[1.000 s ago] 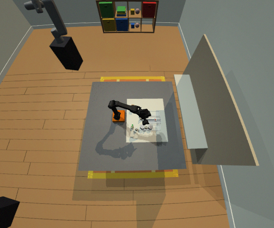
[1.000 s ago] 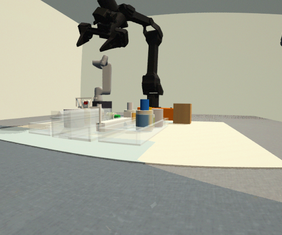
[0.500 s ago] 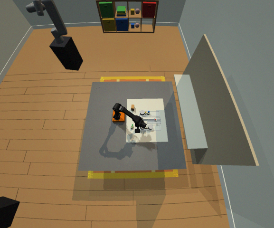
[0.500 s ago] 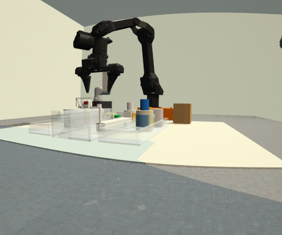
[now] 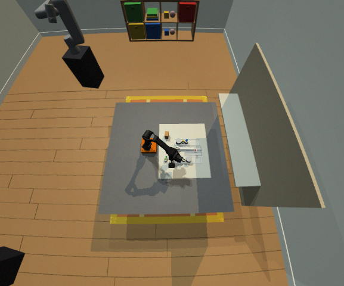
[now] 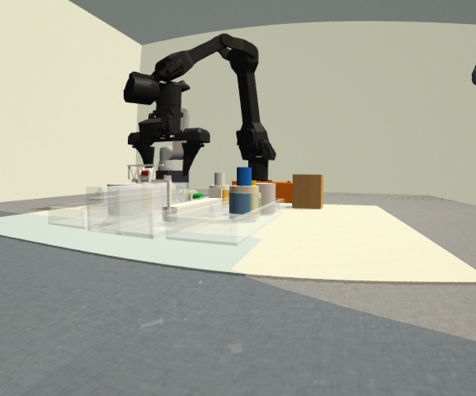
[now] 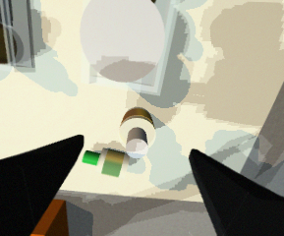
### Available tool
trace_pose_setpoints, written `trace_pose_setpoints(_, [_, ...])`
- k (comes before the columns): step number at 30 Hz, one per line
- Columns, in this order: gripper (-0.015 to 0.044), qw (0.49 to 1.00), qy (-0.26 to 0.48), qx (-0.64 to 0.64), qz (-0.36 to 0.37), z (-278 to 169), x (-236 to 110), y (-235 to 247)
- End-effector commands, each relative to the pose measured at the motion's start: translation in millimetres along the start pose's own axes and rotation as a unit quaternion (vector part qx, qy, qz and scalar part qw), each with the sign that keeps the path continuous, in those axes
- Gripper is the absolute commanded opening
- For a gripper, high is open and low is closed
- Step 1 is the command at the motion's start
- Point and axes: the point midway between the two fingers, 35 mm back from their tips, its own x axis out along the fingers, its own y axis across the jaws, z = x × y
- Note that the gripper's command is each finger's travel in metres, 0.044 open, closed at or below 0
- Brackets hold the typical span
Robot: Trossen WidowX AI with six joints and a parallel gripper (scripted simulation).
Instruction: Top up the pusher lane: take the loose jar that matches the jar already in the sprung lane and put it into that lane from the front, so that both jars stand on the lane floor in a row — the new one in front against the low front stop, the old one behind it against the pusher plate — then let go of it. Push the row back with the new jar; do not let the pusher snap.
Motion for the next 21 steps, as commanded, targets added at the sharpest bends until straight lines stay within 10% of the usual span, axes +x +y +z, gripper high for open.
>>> trace_pose_setpoints(1, [0.0440, 1.000, 0.002, -0.003, 0.002, -1.2, 6.6, 1.0])
trace_pose_setpoints(21, [0.0440, 1.000, 0.002, -0.003, 0.003, -1.4, 37.3, 1.2])
